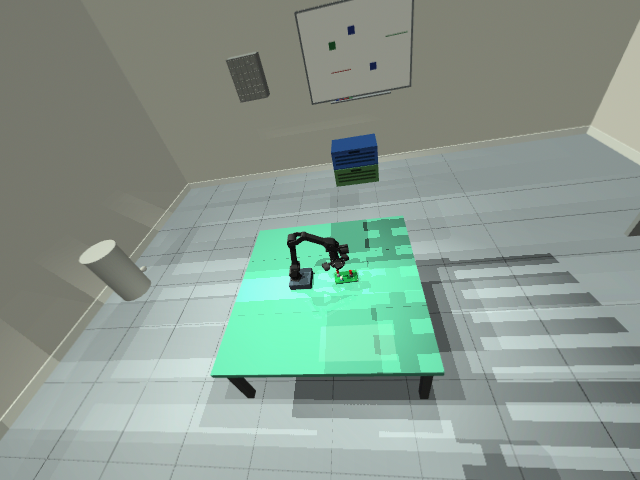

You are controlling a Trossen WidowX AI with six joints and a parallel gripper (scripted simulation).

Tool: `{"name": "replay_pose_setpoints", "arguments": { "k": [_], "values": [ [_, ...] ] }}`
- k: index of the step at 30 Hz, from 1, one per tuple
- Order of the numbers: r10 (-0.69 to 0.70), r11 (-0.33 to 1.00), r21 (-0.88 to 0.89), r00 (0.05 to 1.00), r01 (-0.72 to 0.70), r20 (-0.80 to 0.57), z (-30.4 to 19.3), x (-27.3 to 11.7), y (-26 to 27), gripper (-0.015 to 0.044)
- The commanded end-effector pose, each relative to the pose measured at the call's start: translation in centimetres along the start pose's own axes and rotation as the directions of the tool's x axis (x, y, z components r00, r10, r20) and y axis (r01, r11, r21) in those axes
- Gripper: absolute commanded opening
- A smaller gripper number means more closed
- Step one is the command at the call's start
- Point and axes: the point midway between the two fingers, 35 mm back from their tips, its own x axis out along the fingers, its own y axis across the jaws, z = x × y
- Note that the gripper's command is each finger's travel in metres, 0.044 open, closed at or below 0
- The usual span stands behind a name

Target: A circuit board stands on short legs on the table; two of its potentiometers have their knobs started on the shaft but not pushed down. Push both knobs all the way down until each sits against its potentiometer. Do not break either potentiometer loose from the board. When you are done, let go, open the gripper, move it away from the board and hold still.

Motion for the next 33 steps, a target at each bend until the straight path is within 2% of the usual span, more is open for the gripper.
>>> {"name": "replay_pose_setpoints", "arguments": {
  "k": [1,33],
  "values": [
    [-0.002,1.0,0.005,1.0,0.002,-0.004,0.0,0.8,0.1,0.0],
    [-0.002,1.0,0.005,1.0,0.002,-0.004,0.0,2.1,0.1,0.0]
  ]
}}
